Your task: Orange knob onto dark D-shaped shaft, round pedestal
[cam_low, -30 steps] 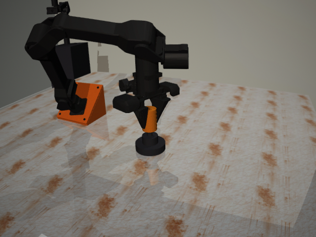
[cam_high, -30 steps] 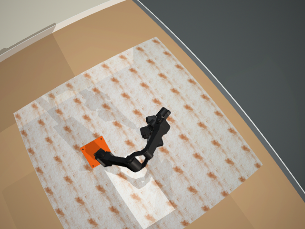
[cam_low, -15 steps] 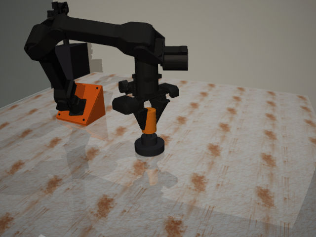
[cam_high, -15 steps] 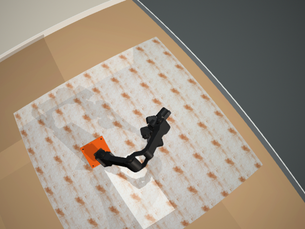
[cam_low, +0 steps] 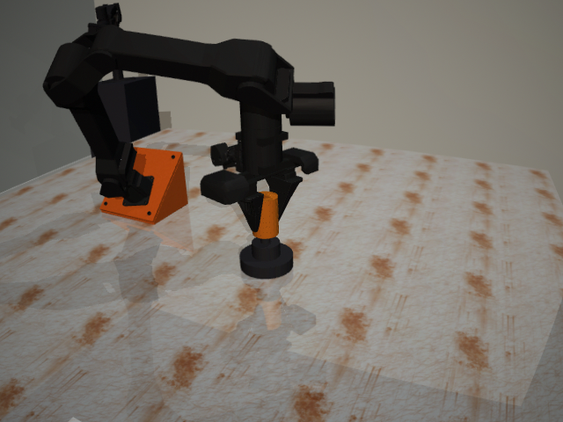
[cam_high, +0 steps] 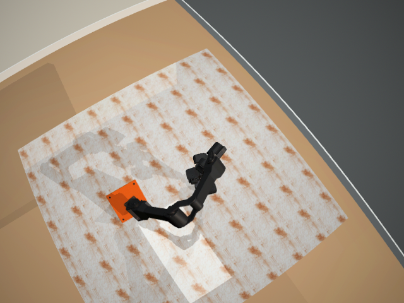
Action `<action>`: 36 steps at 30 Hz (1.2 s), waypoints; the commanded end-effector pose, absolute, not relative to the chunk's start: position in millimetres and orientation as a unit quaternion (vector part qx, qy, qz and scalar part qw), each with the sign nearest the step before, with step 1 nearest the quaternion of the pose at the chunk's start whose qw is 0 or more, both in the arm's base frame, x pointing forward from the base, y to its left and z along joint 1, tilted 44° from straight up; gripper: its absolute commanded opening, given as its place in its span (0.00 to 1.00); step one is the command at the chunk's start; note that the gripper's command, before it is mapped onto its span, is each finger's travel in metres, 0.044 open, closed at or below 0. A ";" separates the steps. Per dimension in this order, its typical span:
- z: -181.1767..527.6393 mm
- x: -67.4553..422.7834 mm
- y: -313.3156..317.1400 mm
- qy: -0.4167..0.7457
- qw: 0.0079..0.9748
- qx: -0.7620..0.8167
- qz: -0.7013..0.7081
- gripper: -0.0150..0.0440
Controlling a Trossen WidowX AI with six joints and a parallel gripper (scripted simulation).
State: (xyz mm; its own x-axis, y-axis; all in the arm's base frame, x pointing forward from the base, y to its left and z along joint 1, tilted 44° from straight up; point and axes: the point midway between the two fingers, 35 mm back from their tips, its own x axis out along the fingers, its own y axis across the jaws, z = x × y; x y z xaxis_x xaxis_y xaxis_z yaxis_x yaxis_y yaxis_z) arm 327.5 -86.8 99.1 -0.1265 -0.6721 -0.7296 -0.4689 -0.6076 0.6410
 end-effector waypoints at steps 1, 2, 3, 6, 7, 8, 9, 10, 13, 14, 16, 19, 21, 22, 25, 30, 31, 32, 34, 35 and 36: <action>98.5 327.6 -87.0 -0.438 0.080 0.656 -0.609 0.25; 98.5 327.6 -87.0 -0.438 0.080 0.656 -0.609 0.25; 98.6 327.1 -86.7 -0.437 0.081 0.656 -0.610 0.25; 98.5 326.3 -86.7 -0.436 0.083 0.656 -0.611 0.25; 98.3 326.2 -86.9 -0.436 0.083 0.656 -0.611 0.25; 98.4 326.1 -87.1 -0.436 0.083 0.656 -0.611 0.25; 98.5 326.1 -87.2 -0.436 0.083 0.656 -0.611 0.25; 98.5 326.2 -87.2 -0.434 0.084 0.656 -0.612 0.25; 98.6 326.3 -87.5 -0.422 0.097 0.654 -0.620 0.25; 98.6 326.5 -87.6 -0.423 0.096 0.654 -0.620 0.25; 98.6 326.7 -87.7 -0.426 0.093 0.655 -0.617 0.25; 98.7 327.0 -87.8 -0.433 0.086 0.655 -0.613 0.25; 98.7 327.2 -87.9 -0.437 0.081 0.656 -0.610 0.25; 98.0 327.1 -88.6 -0.438 0.081 0.656 -0.609 0.25; 95.6 326.9 -90.7 -0.445 0.072 0.657 -0.604 0.25; 93.1 326.2 -92.0 -0.456 0.061 0.658 -0.596 0.25; 92.8 326.0 -92.2 -0.456 0.061 0.658 -0.596 0.25; 92.3 325.8 -92.5 -0.454 0.063 0.658 -0.597 0.25; 91.3 325.3 -93.2 -0.450 0.068 0.658 -0.600 0.25; 90.8 325.1 -93.5 -0.448 0.070 0.657 -0.602 0.25; 90.4 324.8 -93.9 -0.446 0.072 0.657 -0.604 0.25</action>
State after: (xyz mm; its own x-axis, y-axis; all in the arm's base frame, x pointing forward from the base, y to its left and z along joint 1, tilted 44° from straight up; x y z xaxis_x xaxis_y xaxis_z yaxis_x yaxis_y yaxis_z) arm 326.4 -92.6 93.0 -0.1255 -0.6708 -0.7310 -0.5130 -0.5868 0.6265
